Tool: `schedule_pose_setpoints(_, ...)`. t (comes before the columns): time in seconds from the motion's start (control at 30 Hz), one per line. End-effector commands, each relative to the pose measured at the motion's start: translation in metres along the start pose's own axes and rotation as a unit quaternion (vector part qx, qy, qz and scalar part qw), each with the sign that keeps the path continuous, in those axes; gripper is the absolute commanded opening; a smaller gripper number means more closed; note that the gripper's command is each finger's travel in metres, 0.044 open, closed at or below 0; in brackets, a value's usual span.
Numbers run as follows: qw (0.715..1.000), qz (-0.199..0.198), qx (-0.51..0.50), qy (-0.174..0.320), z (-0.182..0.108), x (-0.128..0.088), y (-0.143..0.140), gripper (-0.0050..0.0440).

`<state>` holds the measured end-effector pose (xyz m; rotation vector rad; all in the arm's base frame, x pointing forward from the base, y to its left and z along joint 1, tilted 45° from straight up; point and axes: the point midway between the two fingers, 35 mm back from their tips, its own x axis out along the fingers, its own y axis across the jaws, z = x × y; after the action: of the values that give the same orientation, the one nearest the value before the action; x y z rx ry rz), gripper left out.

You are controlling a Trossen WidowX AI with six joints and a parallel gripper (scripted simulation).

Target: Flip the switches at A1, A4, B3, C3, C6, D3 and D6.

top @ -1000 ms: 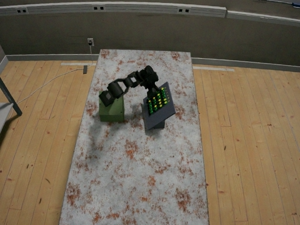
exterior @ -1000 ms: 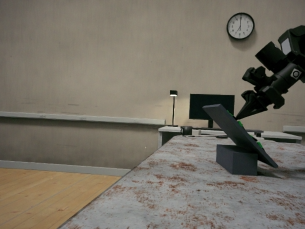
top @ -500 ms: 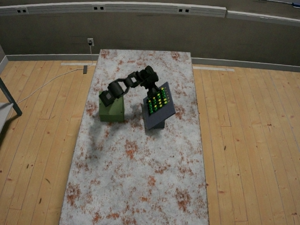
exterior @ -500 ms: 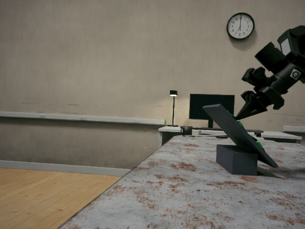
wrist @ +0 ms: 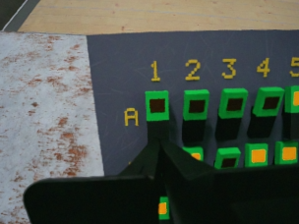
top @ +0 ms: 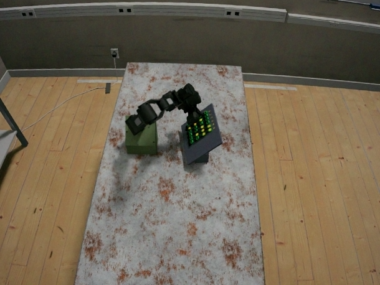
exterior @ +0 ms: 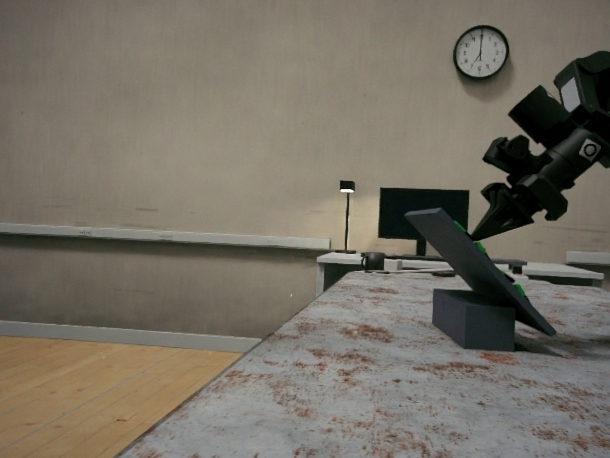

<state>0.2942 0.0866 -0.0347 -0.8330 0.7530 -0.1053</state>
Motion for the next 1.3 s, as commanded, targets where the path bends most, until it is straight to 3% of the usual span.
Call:
schedule_pose_setpoints(0.0, 1.0, 0.001, 0.008, -0.01, 0.01, 0.001, 0.0, -0.005)
schedule_pose_setpoints(0.2, 1.0, 0.0, 0.008, -0.009, 0.009, 0.002, 0.0, -0.005)
schedule_pose_setpoints(0.37, 1.0, 0.001, 0.015, -0.009, 0.014, -0.011, 0.0, -0.005)
schedule_pose_setpoints(0.5, 0.999, 0.004, 0.044, -0.024, 0.027, -0.042, 0.002, -0.005)
schedule_pose_setpoints(0.8, 1.0, 0.001, 0.015, 0.0, 0.015, -0.064, -0.001, -0.005)
schedule_pose_setpoints(0.97, 1.0, 0.003, 0.015, 0.001, 0.015, -0.065, -0.002, -0.005)
schedule_pose_setpoints(1.17, 1.0, 0.003, 0.012, 0.004, 0.036, -0.063, -0.059, -0.005)
schedule_pose_setpoints(1.27, 1.0, 0.001, 0.011, 0.002, 0.039, -0.064, -0.073, -0.005)
